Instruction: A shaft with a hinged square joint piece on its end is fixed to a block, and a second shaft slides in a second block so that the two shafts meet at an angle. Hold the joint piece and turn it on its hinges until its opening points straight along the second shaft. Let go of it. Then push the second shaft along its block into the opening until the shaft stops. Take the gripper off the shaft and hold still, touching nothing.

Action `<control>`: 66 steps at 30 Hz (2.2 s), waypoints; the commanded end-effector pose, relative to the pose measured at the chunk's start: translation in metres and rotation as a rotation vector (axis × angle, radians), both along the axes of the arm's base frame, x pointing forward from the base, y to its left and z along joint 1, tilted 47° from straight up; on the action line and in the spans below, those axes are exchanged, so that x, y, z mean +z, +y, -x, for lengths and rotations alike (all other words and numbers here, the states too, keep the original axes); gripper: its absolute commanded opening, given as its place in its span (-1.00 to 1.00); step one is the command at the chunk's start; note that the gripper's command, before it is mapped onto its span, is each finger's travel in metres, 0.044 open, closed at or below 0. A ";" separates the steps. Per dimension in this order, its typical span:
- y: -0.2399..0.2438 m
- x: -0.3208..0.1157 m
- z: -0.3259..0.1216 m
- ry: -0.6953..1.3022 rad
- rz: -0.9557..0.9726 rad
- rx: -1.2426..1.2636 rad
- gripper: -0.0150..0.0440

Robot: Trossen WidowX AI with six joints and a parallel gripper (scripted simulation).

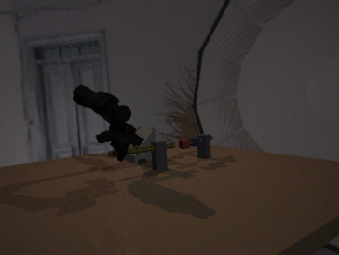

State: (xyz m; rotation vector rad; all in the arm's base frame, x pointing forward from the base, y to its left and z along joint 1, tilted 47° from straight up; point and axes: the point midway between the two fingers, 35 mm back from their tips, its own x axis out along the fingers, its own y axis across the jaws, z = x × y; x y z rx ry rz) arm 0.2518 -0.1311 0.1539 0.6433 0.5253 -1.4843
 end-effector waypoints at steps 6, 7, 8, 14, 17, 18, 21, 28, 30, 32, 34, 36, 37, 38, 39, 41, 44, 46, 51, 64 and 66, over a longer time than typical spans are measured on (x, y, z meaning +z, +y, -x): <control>0.010 -0.011 -0.001 0.001 -0.004 -0.002 -0.49; 0.011 -0.012 -0.001 0.001 -0.004 -0.002 -0.49; 0.012 -0.013 -0.001 0.002 -0.004 -0.002 -0.49; 0.017 -0.020 -0.002 0.002 -0.005 -0.002 -0.49; 0.020 -0.023 -0.002 0.002 -0.005 -0.002 -0.49; 0.021 -0.024 -0.002 0.002 -0.005 -0.002 -0.49; 0.024 -0.027 -0.003 0.002 -0.005 -0.002 -0.49; 0.031 -0.034 -0.003 0.002 -0.006 -0.002 -0.49; 0.033 -0.037 -0.003 0.002 -0.006 -0.002 -0.49; 0.035 -0.039 -0.004 0.002 -0.006 -0.002 -0.49; 0.037 -0.041 -0.004 0.002 -0.006 -0.002 -0.49; 0.039 -0.043 -0.004 0.002 -0.006 -0.002 -0.49; 0.040 -0.044 -0.004 0.002 -0.006 -0.002 -0.49; 0.041 -0.045 -0.004 0.002 -0.006 -0.002 -0.49; 0.042 -0.046 -0.004 0.003 -0.006 -0.002 -0.49; 0.044 -0.049 -0.004 0.003 -0.006 -0.002 -0.49; 0.047 -0.052 -0.005 0.003 -0.006 -0.002 -0.49; 0.049 -0.054 -0.005 0.003 -0.007 -0.002 -0.49; 0.052 -0.056 -0.005 0.003 -0.007 -0.002 -0.49; 0.049 -0.053 -0.005 0.001 0.004 -0.004 -0.31; 0.049 -0.053 -0.005 0.001 0.004 -0.004 -0.26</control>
